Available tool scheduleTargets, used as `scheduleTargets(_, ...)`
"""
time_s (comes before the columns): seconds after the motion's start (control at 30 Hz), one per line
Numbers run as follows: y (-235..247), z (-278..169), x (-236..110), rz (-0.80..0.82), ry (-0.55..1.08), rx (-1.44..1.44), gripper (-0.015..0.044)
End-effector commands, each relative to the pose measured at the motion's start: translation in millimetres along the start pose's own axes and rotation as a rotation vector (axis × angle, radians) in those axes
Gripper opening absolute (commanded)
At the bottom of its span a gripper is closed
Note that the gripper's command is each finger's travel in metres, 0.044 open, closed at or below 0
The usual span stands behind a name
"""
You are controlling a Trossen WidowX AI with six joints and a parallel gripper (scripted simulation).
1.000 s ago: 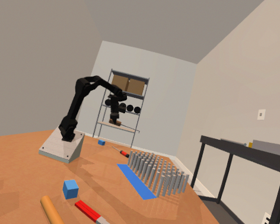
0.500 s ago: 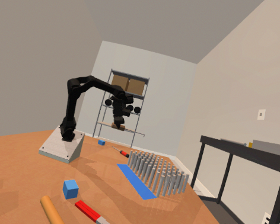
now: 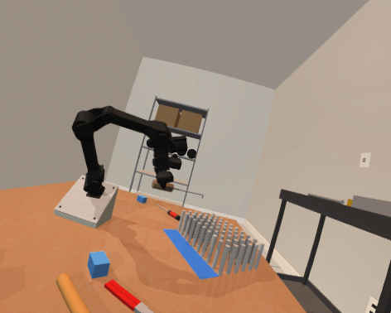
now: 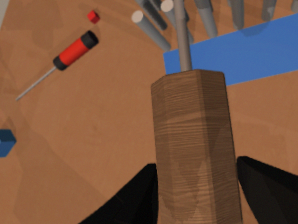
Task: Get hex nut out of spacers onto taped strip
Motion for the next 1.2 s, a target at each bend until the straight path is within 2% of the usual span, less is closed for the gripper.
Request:
scheduleTargets(0.0,-25,-11,-5,-0.008,-0.010,-0.027,0.0000)
scheduleTargets(0.37,-79,-48,-14,-0.039,-0.016,-0.085,0.0000)
scheduleTargets(0.57,-83,-51,-12,-0.040,-0.016,-0.089,0.0000)
scheduleTargets(1.17,-121,-73,74,-0.033,-0.016,-0.086,0.0000)
Point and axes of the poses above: the point midway between the two fingers, 35 mm back from their tips, its own x axis out along the fingers, its own y axis across the jaws, z = x × y, the point moved 2 cm from there along -x, back along the fingers, and after that the axes turned 4 degrees about x, right-handed, at the moved point
